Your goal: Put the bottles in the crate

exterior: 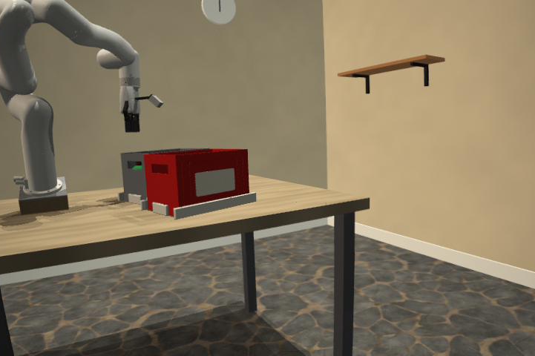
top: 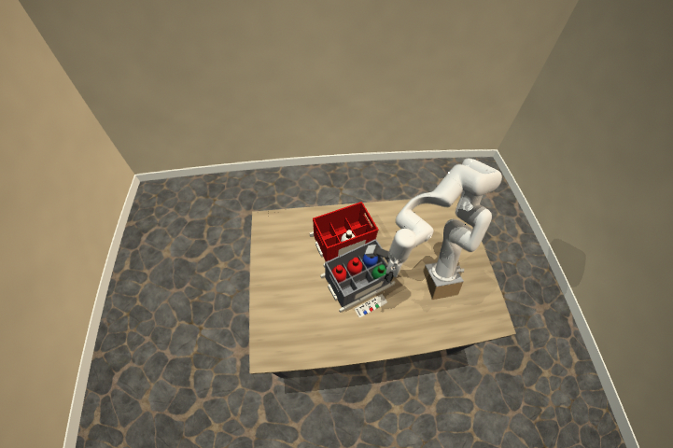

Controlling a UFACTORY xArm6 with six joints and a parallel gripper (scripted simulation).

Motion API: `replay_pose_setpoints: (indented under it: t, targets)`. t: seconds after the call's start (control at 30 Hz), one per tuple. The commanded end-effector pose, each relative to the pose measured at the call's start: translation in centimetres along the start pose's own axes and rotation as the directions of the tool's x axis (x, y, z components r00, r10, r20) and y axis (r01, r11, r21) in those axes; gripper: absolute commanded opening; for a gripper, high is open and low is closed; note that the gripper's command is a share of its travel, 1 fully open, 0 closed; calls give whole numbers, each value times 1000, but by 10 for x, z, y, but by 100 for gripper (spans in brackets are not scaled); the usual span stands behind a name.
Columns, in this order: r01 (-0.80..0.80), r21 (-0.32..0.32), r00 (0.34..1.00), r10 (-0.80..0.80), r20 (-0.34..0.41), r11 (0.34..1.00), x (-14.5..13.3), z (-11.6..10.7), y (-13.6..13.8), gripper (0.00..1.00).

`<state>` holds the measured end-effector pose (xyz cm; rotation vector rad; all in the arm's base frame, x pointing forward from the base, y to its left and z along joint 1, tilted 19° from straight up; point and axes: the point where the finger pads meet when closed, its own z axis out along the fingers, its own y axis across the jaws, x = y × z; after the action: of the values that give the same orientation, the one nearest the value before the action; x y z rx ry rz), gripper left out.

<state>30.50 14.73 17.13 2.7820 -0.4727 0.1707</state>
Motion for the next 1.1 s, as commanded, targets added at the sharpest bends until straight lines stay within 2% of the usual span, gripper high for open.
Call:
replay_pose_setpoints:
  t: [0.0,0.93,1.07]
  targets:
    - [-2,1,1000,2,-2,1000,-10,-9,-18,65]
    - [-2,2,1000,2,-1,1000,-77,-55,-120,65]
    - [-2,2,1000,2,-1,1000,-82,-59,-127,65]
